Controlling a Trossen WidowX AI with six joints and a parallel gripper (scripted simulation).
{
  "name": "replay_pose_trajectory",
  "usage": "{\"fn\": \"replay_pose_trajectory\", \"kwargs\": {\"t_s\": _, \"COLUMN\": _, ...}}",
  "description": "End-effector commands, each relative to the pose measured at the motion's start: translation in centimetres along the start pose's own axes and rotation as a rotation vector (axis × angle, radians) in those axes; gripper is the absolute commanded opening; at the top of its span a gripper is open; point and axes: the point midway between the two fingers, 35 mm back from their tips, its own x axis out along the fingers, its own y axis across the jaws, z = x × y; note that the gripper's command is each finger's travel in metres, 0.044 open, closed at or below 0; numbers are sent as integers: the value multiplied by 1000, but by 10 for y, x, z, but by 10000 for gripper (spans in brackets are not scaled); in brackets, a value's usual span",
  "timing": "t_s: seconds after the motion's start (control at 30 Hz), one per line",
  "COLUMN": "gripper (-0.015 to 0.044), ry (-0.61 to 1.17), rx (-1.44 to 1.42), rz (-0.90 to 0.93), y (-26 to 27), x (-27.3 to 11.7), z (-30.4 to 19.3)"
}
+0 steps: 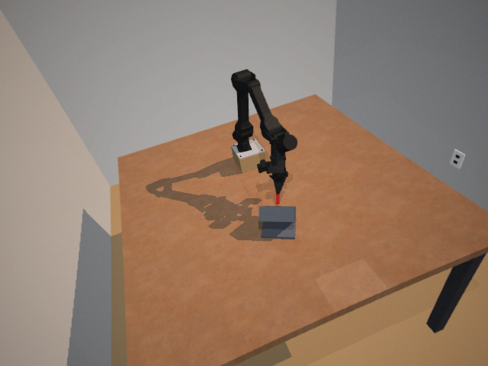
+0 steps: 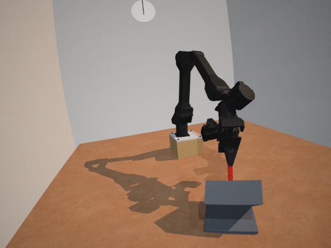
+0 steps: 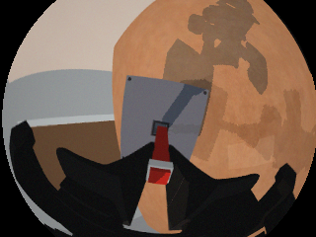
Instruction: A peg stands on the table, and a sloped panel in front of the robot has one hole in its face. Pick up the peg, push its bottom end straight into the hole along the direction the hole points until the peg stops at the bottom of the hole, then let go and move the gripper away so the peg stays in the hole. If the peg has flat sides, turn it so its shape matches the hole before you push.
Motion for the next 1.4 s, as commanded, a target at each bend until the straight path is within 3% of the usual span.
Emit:
{"fn": "replay_pose_trajectory", "kwargs": {"t_s": 0.0, "gripper": 0, "ry": 3, "rx": 4, "rz": 5, "y": 4, "x": 0, "z": -2}}
{"fn": "replay_pose_trajectory", "kwargs": {"t_s": 1.37, "gripper": 0, "ry": 2, "rx": 4, "rz": 6, "y": 2, "x": 22, "z": -2}}
